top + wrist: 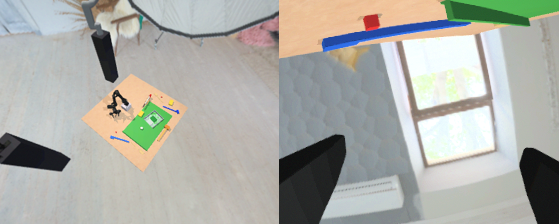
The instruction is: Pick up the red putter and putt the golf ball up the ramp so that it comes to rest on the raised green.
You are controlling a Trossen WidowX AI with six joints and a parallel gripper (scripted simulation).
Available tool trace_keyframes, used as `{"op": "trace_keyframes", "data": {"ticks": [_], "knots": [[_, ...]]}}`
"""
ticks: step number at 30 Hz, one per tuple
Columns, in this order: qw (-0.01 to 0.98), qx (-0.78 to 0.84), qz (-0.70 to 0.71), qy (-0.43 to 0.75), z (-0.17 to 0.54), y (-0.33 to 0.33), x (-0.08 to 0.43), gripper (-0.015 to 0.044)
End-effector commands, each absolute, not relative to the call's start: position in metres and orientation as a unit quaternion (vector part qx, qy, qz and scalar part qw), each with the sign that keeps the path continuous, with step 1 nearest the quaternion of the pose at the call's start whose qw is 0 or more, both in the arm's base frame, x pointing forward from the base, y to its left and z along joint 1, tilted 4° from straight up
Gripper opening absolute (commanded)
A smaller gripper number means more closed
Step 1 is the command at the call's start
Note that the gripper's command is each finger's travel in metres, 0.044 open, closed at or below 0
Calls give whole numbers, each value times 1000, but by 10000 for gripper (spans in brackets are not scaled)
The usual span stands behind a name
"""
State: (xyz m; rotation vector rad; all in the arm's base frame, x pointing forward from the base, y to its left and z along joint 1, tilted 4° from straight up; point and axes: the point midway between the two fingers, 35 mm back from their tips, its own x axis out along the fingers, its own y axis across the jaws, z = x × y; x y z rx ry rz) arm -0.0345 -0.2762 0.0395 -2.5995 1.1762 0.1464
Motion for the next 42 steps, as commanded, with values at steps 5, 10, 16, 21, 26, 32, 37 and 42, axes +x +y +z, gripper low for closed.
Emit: {"op": "trace_keyframes", "data": {"ticks": [5,10,16,21,26,32,37,42], "knots": [[95,-922,102,361,38,-289,-4,440],[4,-943,164,291,33,-294,32,440],[-174,-943,249,133,25,-289,104,440],[-337,-899,280,-22,19,-267,164,440],[-495,-807,264,-184,13,-229,217,440],[-660,-632,180,-364,8,-168,268,440],[-761,-429,54,-484,7,-108,295,440],[-800,-218,-90,-552,8,-51,307,440]]}}
